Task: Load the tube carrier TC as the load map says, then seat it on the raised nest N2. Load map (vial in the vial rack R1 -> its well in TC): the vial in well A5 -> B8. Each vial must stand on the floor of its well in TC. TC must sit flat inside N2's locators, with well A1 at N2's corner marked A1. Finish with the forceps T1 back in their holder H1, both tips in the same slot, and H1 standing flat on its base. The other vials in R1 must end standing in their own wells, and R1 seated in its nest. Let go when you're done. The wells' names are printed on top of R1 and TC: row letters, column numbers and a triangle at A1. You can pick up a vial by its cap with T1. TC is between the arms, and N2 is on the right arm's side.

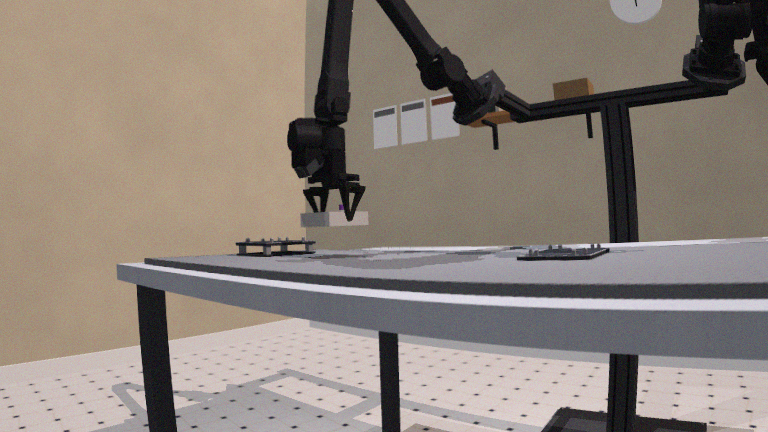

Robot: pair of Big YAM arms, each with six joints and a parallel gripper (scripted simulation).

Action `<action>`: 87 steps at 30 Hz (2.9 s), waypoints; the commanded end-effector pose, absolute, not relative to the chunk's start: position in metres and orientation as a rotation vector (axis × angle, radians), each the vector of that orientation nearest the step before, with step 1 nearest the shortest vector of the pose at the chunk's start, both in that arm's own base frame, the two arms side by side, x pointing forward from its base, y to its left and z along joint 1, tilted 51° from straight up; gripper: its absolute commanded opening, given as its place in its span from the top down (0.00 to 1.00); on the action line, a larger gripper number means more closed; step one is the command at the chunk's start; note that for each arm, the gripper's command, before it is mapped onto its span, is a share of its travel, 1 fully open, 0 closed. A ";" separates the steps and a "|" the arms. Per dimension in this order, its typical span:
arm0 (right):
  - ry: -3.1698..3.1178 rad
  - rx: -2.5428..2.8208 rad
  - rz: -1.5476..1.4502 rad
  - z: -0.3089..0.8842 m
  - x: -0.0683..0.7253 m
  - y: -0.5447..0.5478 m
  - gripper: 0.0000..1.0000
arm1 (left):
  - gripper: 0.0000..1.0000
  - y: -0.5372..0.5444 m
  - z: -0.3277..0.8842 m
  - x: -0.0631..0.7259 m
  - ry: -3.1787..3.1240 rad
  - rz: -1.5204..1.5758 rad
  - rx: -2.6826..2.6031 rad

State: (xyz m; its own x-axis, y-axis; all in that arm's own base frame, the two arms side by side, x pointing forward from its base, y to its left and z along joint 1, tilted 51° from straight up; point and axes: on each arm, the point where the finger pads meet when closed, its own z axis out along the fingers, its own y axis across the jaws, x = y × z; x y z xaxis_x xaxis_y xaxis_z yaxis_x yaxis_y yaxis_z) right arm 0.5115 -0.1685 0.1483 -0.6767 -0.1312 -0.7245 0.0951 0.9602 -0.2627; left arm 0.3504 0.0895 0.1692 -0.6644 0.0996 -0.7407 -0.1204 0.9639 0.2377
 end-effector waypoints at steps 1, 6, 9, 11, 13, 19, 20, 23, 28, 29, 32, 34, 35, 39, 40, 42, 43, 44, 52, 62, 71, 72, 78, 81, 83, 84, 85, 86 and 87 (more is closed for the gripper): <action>2.250 -0.036 -0.383 0.172 0.512 -0.177 1.00 | 0.77 0.091 0.176 0.353 2.258 0.337 -0.032; 2.250 -0.036 -0.383 0.174 0.511 -0.184 1.00 | 0.77 0.091 0.176 0.353 2.258 0.337 -0.032; 2.250 -0.036 -0.384 0.176 0.511 -0.189 1.00 | 0.77 0.091 0.176 0.353 2.258 0.337 -0.032; 2.248 -0.036 -0.385 0.177 0.511 -0.192 1.00 | 0.77 0.091 0.176 0.353 2.258 0.337 -0.032; 2.249 -0.037 -0.385 0.178 0.511 -0.195 1.00 | 0.77 0.091 0.176 0.353 2.258 0.337 -0.032; 2.251 -0.037 -0.384 0.179 0.510 -0.202 1.00 | 0.77 0.091 0.176 0.353 2.258 0.337 -0.032; 2.247 -0.037 -0.386 0.179 0.511 -0.204 1.00 | 0.77 0.091 0.176 0.353 2.258 0.337 -0.032; 2.263 -0.036 -0.380 0.175 0.510 -0.208 1.00 | 0.77 0.091 0.176 0.353 2.258 0.337 -0.032; 2.278 -0.036 -0.374 0.168 0.510 -0.217 1.00 | 0.77 0.091 0.176 0.353 2.258 0.337 -0.032; 2.283 -0.036 -0.373 0.166 0.510 -0.219 1.00 | 0.77 0.091 0.176 0.353 2.258 0.337 -0.032; 2.286 -0.035 -0.371 0.166 0.509 -0.224 1.00 | 0.77 0.091 0.176 0.353 2.258 0.337 -0.032; 2.286 -0.035 -0.371 0.166 0.509 -0.227 1.00 | 0.77 0.091 0.176 0.353 2.258 0.337 -0.032; 2.286 -0.035 -0.371 0.166 0.509 -0.227 1.00 | 0.77 0.091 0.176 0.353 2.258 0.337 -0.032; 2.288 -0.035 -0.370 0.167 0.508 -0.232 1.00 | 0.77 0.091 0.176 0.353 2.258 0.337 -0.032; 2.286 -0.035 -0.371 0.168 0.508 -0.233 1.00 | 0.77 0.091 0.176 0.353 2.258 0.337 -0.032; 2.285 -0.035 -0.371 0.169 0.507 -0.237 1.00 | 0.77 0.091 0.176 0.353 2.258 0.337 -0.032; 2.286 -0.035 -0.371 0.169 0.507 -0.238 1.00 | 0.77 0.091 0.176 0.353 2.258 0.337 -0.032; 2.285 -0.035 -0.371 0.170 0.507 -0.240 1.00 | 0.77 0.091 0.176 0.353 2.258 0.337 -0.032; 2.286 -0.034 -0.371 0.173 0.505 -0.252 1.00 | 0.77 0.091 0.176 0.353 2.258 0.337 -0.032; 2.284 -0.034 -0.372 0.177 0.503 -0.266 1.00 | 0.77 0.091 0.176 0.353 2.258 0.337 -0.032; 2.277 -0.037 -0.376 0.181 0.504 -0.277 1.00 | 0.77 0.091 0.176 0.353 2.258 0.337 -0.032; 2.283 -0.034 -0.372 0.180 0.502 -0.280 1.00 | 0.77 0.091 0.176 0.353 2.258 0.337 -0.032; 2.284 -0.033 -0.372 0.183 0.500 -0.289 1.00 | 0.77 0.091 0.176 0.353 2.258 0.337 -0.032; 2.284 -0.033 -0.372 0.184 0.500 -0.294 1.00 | 0.77 0.091 0.176 0.353 2.258 0.337 -0.032; 2.284 -0.033 -0.372 0.185 0.499 -0.298 1.00 | 0.77 0.091 0.176 0.353 2.258 0.337 -0.032; 2.284 -0.033 -0.372 0.186 0.499 -0.299 1.00 | 0.77 0.091 0.176 0.353 2.258 0.337 -0.032; 2.284 -0.033 -0.372 0.186 0.499 -0.301 1.00 | 0.77 0.091 0.176 0.353 2.258 0.337 -0.032; 2.284 -0.033 -0.372 0.186 0.499 -0.301 1.00 | 0.77 0.091 0.176 0.353 2.258 0.337 -0.032; 2.284 -0.033 -0.372 0.186 0.499 -0.301 1.00 | 0.77 0.091 0.176 0.353 2.258 0.337 -0.032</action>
State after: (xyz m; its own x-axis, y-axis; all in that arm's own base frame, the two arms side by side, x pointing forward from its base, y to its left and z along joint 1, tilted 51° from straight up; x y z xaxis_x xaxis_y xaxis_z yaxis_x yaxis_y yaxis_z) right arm 0.4967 -0.2908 0.1860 -0.6706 -0.1331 -0.7298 0.0989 0.9589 -0.2658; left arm 0.3504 0.0895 0.1692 -0.6644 0.0996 -0.7407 -0.1204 0.9639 0.2377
